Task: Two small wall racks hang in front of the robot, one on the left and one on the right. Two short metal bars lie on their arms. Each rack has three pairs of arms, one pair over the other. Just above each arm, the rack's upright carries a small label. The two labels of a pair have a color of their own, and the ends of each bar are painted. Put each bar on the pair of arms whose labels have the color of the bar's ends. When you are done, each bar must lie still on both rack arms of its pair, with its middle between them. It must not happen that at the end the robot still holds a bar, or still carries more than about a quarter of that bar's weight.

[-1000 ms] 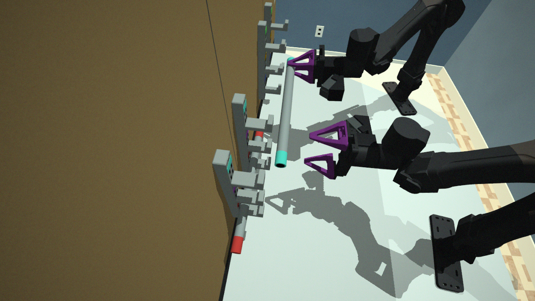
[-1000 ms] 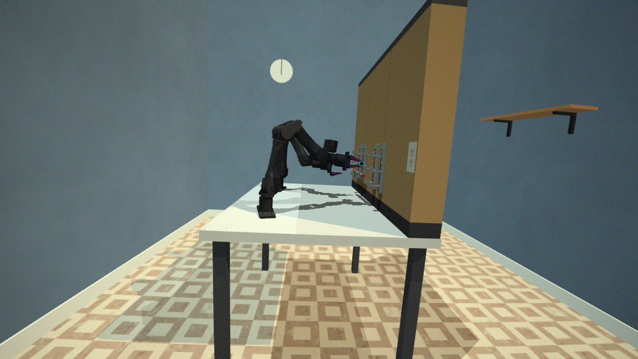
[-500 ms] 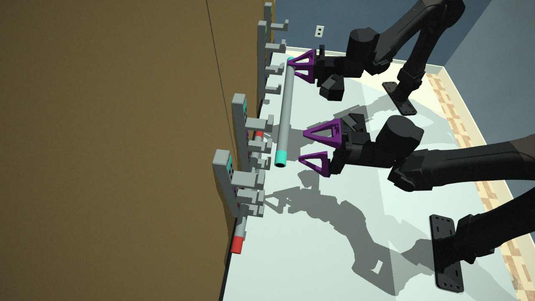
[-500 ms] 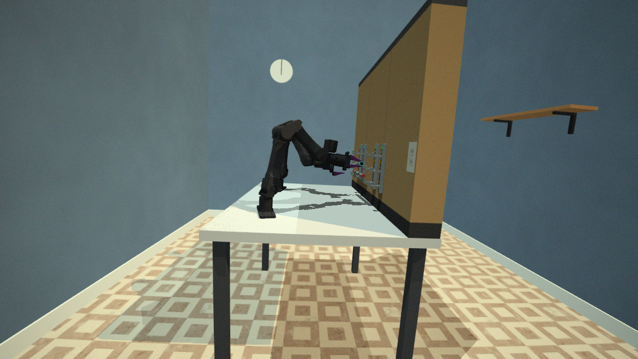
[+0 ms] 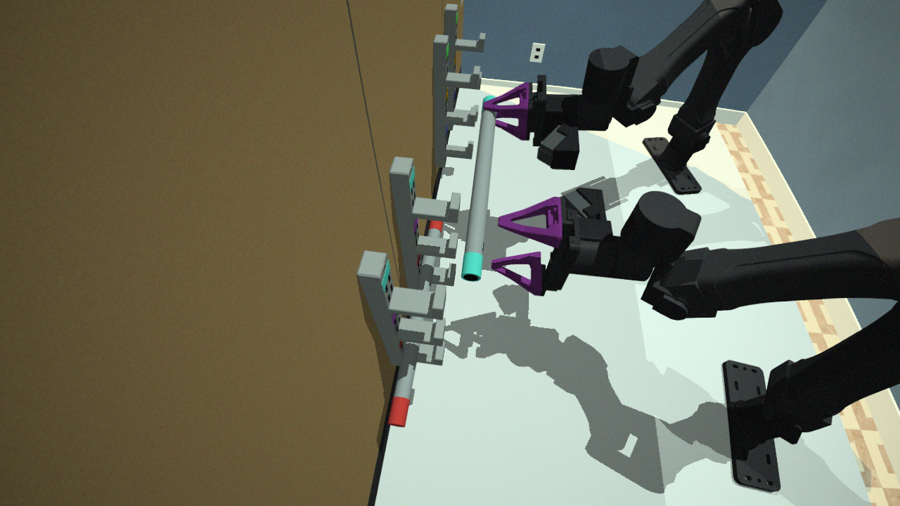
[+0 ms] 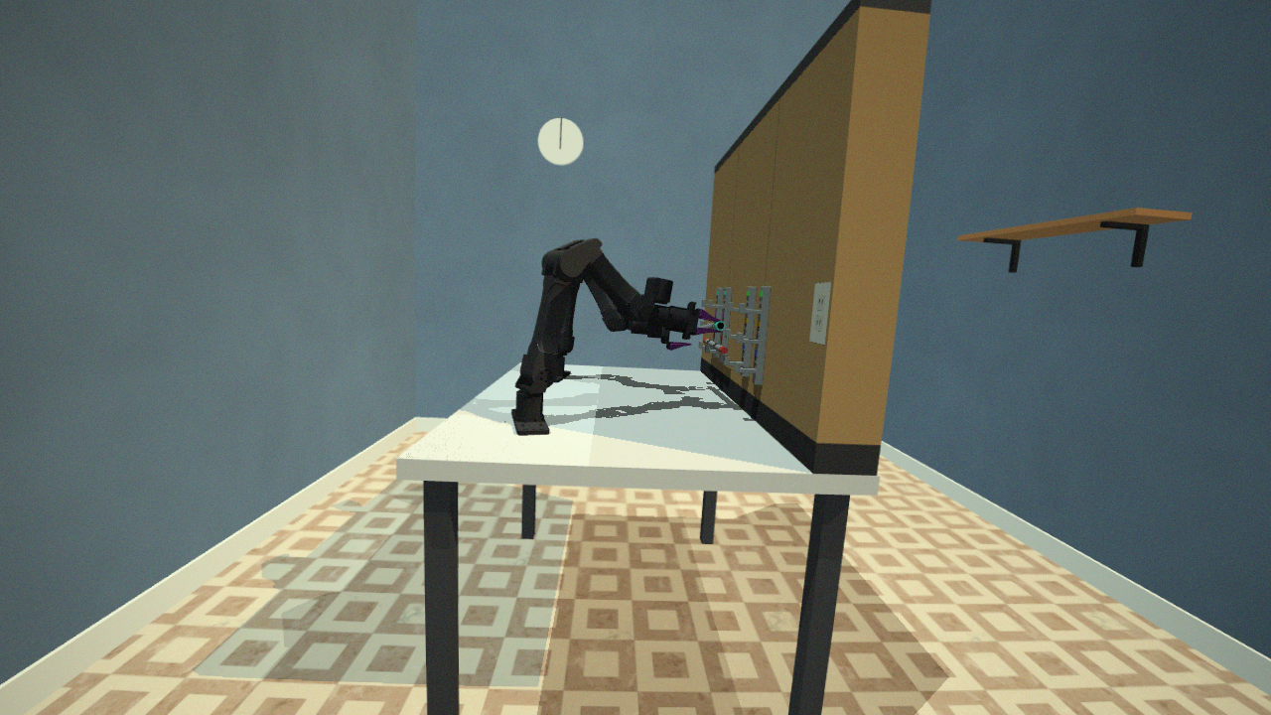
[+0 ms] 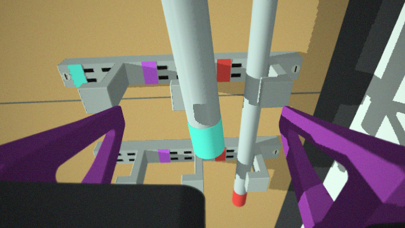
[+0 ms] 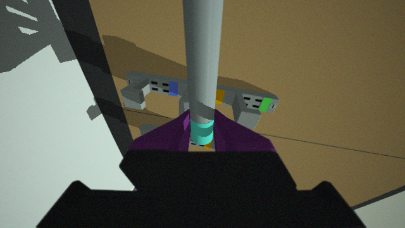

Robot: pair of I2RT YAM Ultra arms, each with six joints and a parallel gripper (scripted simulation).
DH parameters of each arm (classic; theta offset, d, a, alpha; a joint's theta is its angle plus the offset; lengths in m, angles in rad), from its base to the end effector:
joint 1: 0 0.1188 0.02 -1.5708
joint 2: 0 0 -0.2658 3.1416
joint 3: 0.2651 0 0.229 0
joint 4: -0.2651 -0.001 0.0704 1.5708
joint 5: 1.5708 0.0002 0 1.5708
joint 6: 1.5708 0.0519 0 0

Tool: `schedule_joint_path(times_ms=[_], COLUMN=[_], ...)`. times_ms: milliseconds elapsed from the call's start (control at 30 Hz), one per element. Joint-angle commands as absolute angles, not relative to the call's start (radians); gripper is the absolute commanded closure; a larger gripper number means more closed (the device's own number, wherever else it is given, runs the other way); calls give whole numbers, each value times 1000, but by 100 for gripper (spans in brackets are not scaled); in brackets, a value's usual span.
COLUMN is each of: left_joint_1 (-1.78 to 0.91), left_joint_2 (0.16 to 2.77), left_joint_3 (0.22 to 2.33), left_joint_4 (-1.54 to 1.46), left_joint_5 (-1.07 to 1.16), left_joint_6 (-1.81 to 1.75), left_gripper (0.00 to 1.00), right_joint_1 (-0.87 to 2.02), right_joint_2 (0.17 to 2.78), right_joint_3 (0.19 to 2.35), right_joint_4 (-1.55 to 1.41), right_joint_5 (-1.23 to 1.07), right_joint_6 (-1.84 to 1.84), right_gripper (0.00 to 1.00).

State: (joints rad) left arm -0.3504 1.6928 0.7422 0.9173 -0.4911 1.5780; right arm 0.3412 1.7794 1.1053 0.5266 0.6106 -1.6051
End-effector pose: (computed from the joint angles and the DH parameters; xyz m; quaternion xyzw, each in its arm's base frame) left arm 0.3335 -0.0947 0.2336 0.4765 0.5363 0.5313 0.4506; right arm 0.3836 0.1057 0.2710 -0.4866 0.5687 -0.5516 0.3681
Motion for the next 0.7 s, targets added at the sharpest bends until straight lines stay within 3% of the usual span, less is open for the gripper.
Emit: schedule_joint_path(times_ms=[0,667], left_joint_1=[-334,-305], left_joint_2=[1711,1776], left_joint_3=[786,863], left_joint_4=[926,914], left_joint_5=[-477,-449], left_joint_6=[1571,1571], left_gripper=[0,0], right_joint_1=[347,347], right_joint_2=[1761,1765], right_joint_3=[1132,1129], right_joint_4=[622,630], right_joint_5=[615,615], right_joint_6=[-1568,-1568], right_gripper=[100,100])
